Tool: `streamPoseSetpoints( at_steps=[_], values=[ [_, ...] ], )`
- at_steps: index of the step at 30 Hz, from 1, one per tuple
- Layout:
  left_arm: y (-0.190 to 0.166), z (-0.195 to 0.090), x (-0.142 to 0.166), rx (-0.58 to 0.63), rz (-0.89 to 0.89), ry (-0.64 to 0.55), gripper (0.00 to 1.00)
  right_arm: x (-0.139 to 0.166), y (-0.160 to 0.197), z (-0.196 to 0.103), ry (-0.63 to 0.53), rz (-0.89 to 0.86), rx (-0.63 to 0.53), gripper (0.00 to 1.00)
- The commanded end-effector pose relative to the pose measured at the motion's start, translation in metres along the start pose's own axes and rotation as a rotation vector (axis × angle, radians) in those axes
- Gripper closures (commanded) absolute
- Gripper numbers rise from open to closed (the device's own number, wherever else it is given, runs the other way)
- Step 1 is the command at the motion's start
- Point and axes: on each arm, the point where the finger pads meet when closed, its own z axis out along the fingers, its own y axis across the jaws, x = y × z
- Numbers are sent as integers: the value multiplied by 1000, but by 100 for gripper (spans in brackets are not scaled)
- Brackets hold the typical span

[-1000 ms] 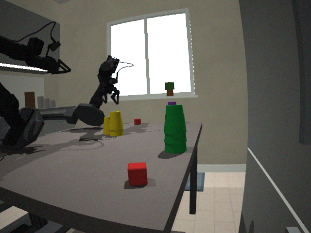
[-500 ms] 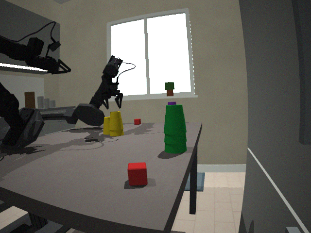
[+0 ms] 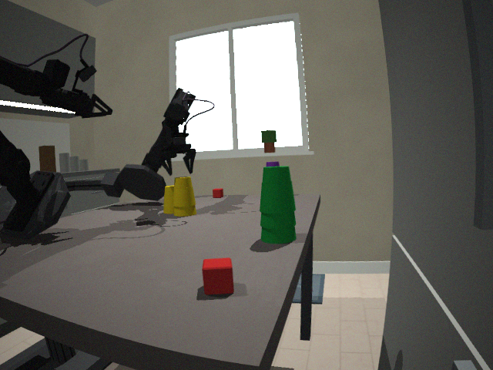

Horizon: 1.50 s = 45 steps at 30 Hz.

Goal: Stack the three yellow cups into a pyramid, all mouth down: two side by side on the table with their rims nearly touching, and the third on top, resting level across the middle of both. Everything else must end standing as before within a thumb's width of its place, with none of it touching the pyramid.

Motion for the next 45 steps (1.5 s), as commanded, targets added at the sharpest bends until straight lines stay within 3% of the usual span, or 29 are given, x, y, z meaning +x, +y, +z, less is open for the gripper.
streamPoseSetpoints(
  at_steps=[1, 29, 39, 45],
  values=[
    [-6, 6, -5, 8, 9, -8, 18, -8, 0, -6, -31, 10, -3, 0],
    [-6, 38, -1, -3, 18, -3, 18, -8, 0, -6, -31, 10, -3, 0],
    [-6, 38, 0, -3, 18, 2, 35, -8, 0, -6, -31, 10, -3, 0],
    [-6, 38, 0, -3, 18, 2, 38, -8, 0, -6, -31, 10, -3, 0]
  ],
)
